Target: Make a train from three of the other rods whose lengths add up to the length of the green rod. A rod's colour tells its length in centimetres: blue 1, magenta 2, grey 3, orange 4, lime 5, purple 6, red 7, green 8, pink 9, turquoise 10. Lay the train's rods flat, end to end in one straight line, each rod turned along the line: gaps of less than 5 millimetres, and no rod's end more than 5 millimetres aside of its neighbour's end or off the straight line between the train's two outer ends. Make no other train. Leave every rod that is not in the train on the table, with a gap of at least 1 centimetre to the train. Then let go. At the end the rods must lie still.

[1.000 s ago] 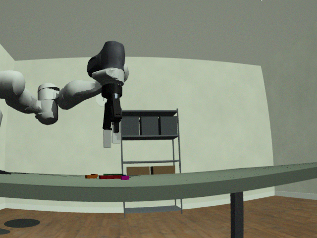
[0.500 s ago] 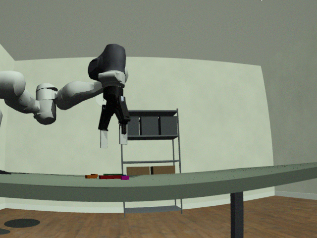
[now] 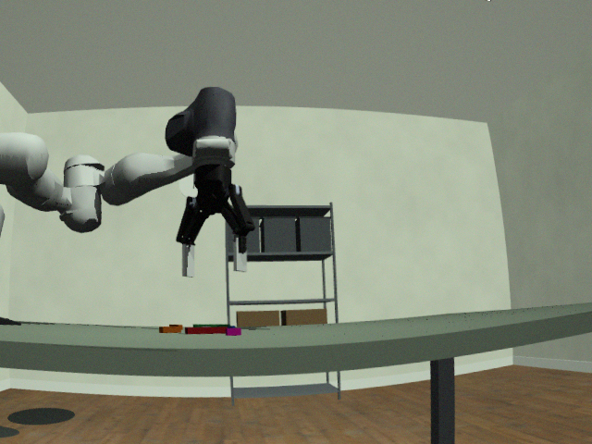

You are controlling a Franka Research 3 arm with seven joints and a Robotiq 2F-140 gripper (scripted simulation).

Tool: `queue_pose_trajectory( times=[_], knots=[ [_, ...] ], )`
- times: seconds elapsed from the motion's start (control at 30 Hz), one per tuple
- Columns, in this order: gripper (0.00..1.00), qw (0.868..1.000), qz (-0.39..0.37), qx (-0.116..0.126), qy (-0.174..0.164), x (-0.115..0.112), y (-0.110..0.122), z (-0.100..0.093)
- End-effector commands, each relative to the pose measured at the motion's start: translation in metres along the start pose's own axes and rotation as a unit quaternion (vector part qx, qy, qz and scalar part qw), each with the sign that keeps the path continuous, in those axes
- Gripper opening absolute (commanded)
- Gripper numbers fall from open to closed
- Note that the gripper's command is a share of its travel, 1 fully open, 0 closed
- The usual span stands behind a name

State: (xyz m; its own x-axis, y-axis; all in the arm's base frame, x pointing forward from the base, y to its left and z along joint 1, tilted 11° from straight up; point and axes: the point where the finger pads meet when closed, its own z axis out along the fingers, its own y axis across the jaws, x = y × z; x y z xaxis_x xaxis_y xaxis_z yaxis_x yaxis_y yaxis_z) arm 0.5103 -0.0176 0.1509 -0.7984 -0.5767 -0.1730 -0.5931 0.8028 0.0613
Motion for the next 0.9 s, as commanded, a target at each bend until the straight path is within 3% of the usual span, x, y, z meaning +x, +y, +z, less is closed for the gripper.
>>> queue_pose_trajectory(
  times=[0.0,0.63,0.87],
  knots=[
    [1.00,0.996,-0.084,0.002,-0.001,-0.005,0.003,-0.001],
    [1.00,0.973,-0.230,0.002,-0.002,-0.025,0.020,-0.001],
    [1.00,0.953,-0.304,0.002,-0.002,-0.035,0.030,-0.002]
  ],
)
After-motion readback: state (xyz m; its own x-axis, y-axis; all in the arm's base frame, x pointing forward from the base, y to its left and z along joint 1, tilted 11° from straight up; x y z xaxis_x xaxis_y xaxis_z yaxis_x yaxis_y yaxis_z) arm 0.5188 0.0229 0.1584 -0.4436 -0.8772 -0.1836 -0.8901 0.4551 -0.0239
